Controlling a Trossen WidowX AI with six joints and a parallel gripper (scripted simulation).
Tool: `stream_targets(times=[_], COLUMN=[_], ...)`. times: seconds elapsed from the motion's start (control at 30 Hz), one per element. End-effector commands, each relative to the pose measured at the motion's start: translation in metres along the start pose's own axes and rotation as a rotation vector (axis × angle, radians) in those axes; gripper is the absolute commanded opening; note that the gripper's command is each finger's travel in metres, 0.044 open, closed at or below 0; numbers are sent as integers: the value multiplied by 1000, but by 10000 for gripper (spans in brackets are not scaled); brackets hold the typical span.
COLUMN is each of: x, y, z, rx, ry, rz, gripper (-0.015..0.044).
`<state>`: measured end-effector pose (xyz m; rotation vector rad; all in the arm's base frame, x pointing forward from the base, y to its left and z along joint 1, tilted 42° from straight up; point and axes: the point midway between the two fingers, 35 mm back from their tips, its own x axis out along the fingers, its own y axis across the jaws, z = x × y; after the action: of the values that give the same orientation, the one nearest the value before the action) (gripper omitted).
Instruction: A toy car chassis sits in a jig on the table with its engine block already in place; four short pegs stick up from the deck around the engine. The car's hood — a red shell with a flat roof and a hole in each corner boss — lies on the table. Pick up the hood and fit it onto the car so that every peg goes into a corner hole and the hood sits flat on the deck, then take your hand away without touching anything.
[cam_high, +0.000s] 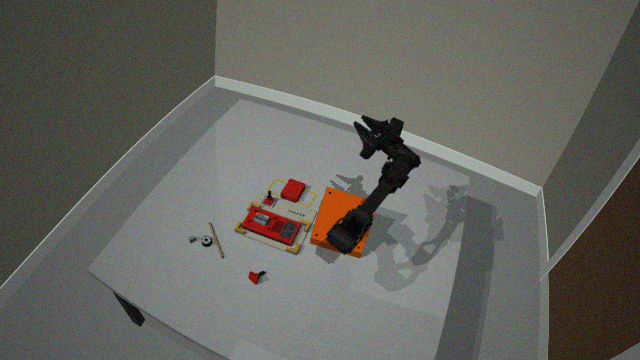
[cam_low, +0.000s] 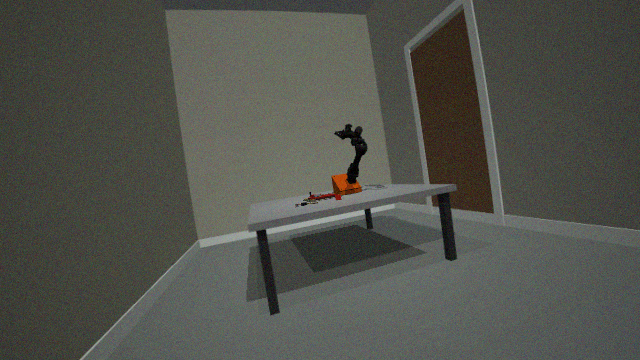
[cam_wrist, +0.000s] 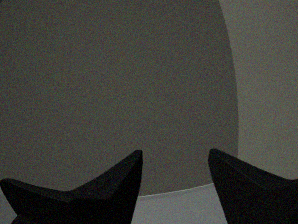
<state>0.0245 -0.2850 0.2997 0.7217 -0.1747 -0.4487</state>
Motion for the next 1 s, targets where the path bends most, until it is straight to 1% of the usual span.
stream_targets(times=[0.0,0.1,0.23,0.27,0.57,0.83,0.97], x=[1,9,30,33,87,132,150], y=[0,-6,-20,-22,-66,-106,-117], z=[0,3,6,6,-7,-41,-60], rx=[-2,-28,-84,-92,-229,-273,-333], ry=[-1,-10,-26,-26,27,120,187], rz=[1,14,29,30,25,-50,-54], gripper=[246,325,430,440,440,440,440])
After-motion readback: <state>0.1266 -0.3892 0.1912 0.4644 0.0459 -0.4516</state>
